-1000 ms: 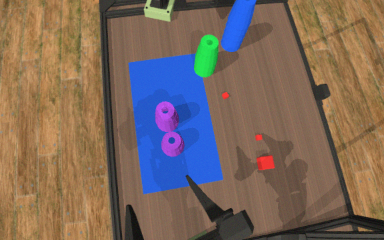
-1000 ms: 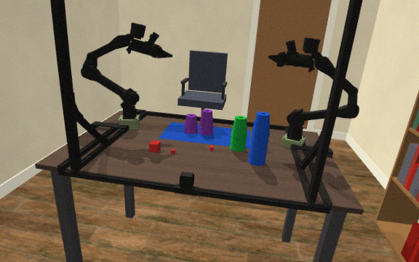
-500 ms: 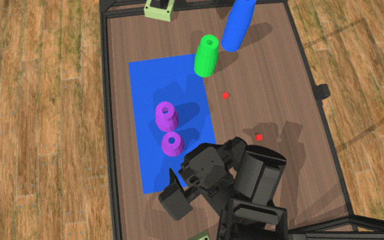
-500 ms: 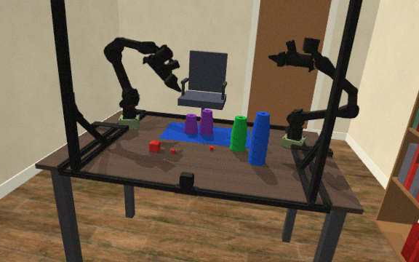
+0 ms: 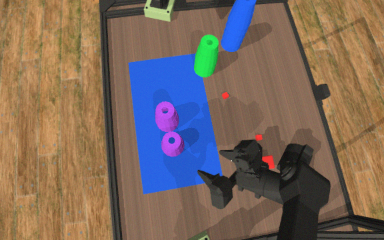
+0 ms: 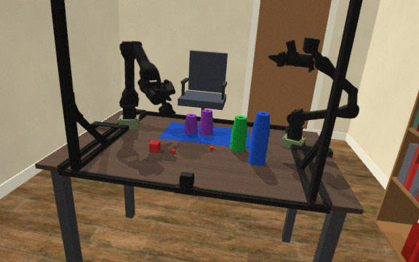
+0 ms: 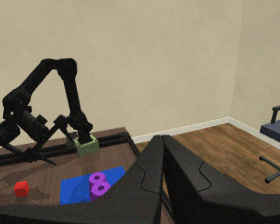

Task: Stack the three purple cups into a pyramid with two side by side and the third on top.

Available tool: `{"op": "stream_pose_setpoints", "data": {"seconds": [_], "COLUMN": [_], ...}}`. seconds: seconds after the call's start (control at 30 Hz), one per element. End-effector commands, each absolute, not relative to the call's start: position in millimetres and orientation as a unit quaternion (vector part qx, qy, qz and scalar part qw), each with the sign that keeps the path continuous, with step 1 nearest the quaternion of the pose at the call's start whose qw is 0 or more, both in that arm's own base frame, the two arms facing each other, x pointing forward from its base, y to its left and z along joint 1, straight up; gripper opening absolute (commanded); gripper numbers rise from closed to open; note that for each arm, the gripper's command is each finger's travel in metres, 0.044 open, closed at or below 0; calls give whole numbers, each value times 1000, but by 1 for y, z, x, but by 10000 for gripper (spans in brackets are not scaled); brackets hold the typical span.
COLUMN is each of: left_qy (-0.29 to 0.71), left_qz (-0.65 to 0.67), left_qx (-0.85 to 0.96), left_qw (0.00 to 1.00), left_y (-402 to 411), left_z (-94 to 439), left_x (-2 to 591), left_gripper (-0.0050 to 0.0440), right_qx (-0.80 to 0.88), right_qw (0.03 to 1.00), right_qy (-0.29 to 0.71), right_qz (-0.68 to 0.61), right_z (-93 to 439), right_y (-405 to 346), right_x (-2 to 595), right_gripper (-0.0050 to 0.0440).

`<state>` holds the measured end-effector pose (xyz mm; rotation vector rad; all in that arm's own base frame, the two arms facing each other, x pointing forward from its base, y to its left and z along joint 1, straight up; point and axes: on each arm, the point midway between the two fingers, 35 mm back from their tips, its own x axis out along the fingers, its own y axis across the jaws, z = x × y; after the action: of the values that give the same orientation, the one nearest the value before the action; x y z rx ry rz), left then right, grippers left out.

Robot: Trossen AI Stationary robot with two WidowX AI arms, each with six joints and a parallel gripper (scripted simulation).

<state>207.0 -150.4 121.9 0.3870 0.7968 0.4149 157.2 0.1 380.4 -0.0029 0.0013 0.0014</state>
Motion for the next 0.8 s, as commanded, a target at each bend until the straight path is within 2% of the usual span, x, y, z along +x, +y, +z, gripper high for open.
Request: {"op": "stream_pose_setpoints", "data": {"seconds": [0.0, 0.23, 0.37, 0.63, 0.7, 0.77], "left_qy": [333, 255, 252, 252, 252, 252], "left_qz": [206, 190, 189, 189, 189, 189], "left_qx": [242, 307, 310, 310, 310, 310], "left_qw": [888, 897, 897, 897, 897, 897], "left_y": [-168, -190, -191, -191, -191, -191], "left_z": [108, 90, 90, 90, 90, 90], "left_x": [197, 182, 181, 181, 181, 181], "left_gripper": [440, 440, 440, 440, 440, 440], "right_qx": [0, 0, 0, -2, -2, -3], "right_qw": [1000, 1000, 1000, 1000, 1000, 1000], "right_qy": [0, 0, 0, 11, 11, 20], "right_qz": [0, 0, 0, 3, 3, 6], "right_z": [381, 381, 381, 381, 381, 380], "right_y": [0, 0, 0, 1, 1, 2], "right_x": [157, 157, 157, 164, 164, 169], "right_gripper": [0, 0, 0, 192, 192, 240]}}
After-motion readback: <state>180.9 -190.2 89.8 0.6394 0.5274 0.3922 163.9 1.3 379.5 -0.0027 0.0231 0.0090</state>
